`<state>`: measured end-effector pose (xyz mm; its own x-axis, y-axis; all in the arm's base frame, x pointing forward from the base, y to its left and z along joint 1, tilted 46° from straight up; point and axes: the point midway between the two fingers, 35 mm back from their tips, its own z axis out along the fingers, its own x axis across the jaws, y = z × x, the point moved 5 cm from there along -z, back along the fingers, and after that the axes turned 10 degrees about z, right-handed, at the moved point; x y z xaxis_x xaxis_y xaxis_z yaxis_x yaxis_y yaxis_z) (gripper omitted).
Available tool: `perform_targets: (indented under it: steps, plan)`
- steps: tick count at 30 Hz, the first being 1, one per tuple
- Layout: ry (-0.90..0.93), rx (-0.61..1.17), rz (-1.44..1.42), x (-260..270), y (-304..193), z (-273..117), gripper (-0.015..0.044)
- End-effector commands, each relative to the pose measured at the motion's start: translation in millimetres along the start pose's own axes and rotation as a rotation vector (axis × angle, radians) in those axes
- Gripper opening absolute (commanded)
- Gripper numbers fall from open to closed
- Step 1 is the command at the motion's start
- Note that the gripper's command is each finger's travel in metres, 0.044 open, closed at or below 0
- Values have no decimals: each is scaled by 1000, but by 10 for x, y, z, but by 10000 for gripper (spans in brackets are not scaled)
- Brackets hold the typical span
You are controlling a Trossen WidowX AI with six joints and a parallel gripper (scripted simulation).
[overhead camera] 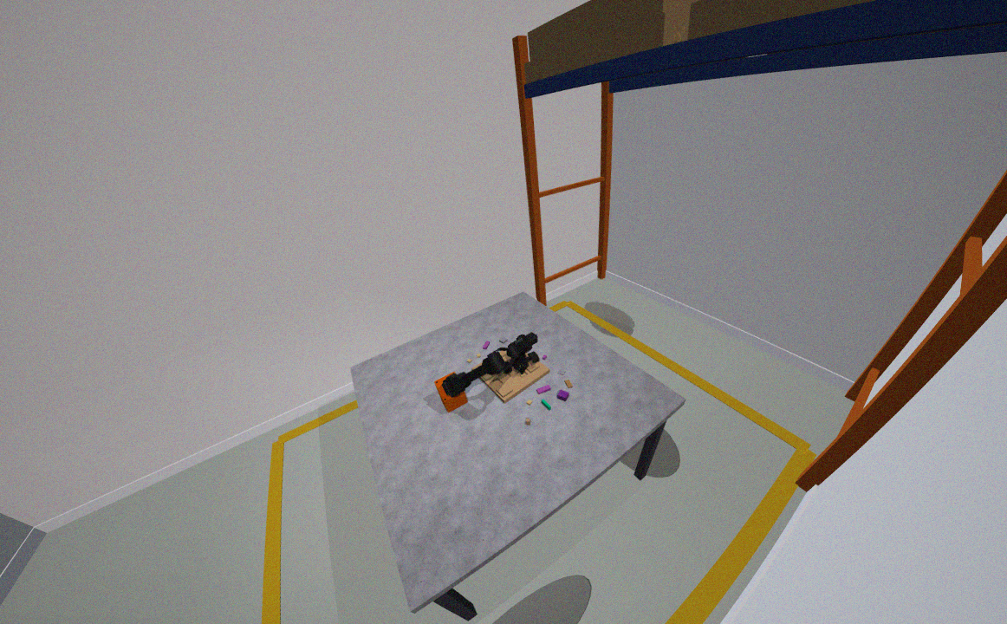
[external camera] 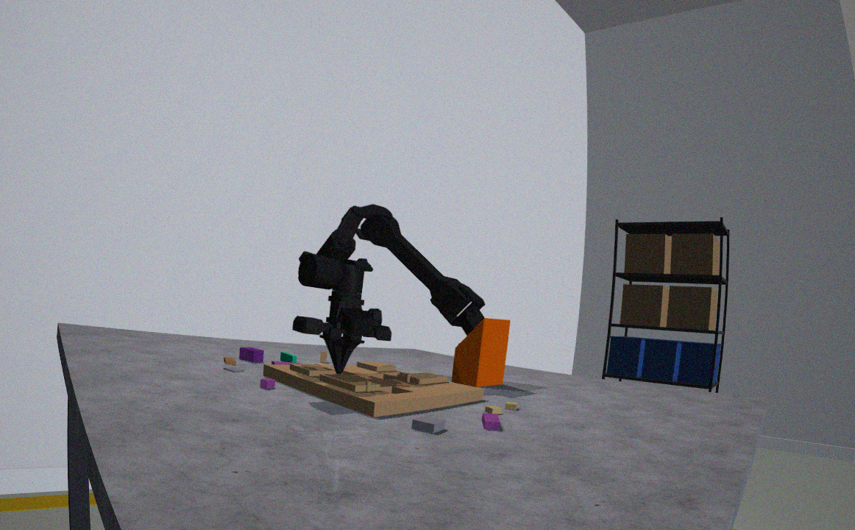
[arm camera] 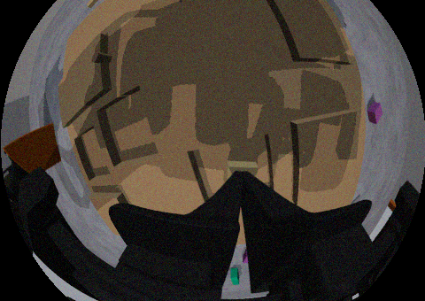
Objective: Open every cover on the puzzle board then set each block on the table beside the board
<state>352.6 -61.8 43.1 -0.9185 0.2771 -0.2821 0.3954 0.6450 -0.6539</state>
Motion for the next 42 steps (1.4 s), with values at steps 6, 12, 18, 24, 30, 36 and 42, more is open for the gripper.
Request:
perform_targets:
  steps: [6, 12, 18, 24, 30, 36, 42]
  plan:
    - [4, 6, 227, 45, 19, 26, 0]
    - [2, 7, 798, 43, 21, 26, 0]
    - [1, 7, 1098, 37, 14, -15, 0]
    - [1, 7, 1079, 39, 8, -60, 0]
    - [5, 6, 992, 42, 19, -130, 79]
    - [5, 5, 920, 35, 12, -483, 144]
    - [4, 5, 891, 41, 1, -626, 144]
